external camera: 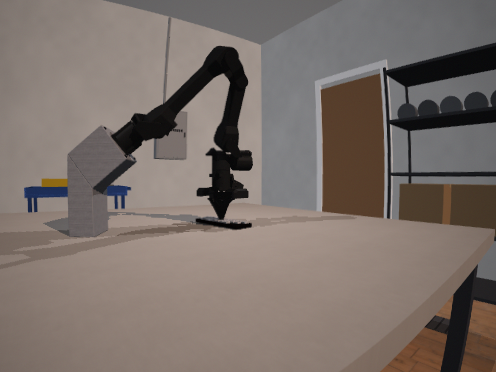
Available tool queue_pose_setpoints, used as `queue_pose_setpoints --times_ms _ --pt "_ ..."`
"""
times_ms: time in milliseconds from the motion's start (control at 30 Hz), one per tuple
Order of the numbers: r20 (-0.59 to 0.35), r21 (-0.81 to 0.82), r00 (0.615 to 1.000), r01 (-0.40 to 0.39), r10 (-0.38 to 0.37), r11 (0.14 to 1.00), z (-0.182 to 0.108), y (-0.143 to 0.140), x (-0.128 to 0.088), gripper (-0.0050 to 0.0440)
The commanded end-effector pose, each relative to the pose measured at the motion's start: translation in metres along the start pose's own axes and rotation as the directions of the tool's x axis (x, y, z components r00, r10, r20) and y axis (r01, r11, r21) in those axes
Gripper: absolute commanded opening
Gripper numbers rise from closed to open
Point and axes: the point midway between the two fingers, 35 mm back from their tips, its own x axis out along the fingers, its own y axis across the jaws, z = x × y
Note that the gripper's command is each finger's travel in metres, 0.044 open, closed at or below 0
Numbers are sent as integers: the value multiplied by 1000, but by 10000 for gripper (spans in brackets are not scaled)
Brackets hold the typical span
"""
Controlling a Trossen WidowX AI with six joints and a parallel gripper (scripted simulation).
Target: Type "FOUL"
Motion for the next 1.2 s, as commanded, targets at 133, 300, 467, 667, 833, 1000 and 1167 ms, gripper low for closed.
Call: queue_pose_setpoints --times_ms 133,300,467,667,833,1000,1167 --pt "-2 -4 1000 -4 4 1000 0 1 1 0" --pt "-2 -4 1000 -4 4 1000 0 1 -1 0" --pt "-2 -3 1000 -4 4 1000 0 1 -22 0" --pt "-2 -4 1000 -4 3 1000 0 1 -33 0" --pt "-8 -7 1000 -8 8 1000 -3 11 -29 0" --pt "-8 -4 1000 -7 7 1000 -13 47 -31 0" --pt "-2 -4 1000 -4 4 1000 -19 65 -33 0"
